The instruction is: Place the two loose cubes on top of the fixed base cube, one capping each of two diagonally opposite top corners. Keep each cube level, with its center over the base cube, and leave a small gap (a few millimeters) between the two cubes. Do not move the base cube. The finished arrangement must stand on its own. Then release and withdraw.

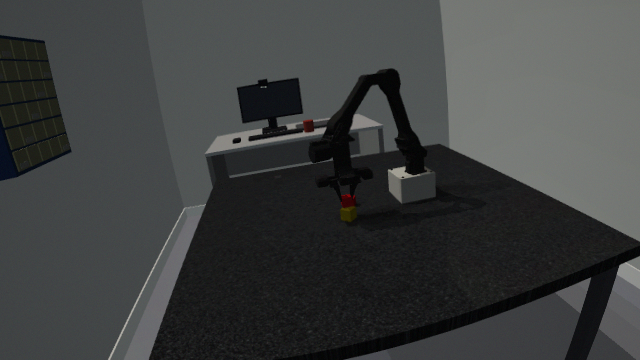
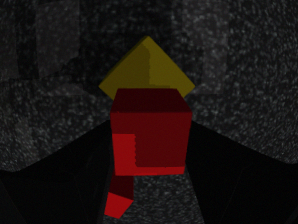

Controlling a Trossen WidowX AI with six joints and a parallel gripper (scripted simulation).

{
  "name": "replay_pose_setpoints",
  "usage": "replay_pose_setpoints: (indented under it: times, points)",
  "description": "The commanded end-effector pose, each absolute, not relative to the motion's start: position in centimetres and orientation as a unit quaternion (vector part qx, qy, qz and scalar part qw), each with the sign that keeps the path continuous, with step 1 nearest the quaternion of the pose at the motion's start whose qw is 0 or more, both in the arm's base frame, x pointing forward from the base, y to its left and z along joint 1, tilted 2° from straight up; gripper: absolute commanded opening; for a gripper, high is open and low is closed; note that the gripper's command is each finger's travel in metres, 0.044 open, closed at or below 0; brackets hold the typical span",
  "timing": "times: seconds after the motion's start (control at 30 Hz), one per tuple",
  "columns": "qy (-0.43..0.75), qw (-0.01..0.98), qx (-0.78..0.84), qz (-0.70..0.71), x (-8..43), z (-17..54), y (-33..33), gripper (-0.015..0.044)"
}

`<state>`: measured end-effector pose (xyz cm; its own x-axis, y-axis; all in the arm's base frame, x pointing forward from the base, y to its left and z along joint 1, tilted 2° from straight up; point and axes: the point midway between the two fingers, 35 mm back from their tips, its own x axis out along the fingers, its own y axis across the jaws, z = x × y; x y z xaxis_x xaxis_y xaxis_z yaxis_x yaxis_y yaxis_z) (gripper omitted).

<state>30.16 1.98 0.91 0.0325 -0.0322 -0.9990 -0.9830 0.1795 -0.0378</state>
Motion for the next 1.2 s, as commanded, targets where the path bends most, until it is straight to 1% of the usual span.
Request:
replay_pose_setpoints:
  times: [0.0, 0.03, 1.13, 1.17]
  points:
    - [0.543, 0.544, -0.470, 0.434, 30.2, 0.8, 1.9, 0.0184]
    - [0.543, 0.544, -0.470, 0.434, 30.2, 0.8, 1.9, 0.0205]
    - [0.541, 0.545, -0.469, 0.436, 30.1, 3.9, 2.1, 0.0205]
    - [0.543, 0.544, -0.467, 0.436, 30.0, 3.7, 2.0, 0.0231]
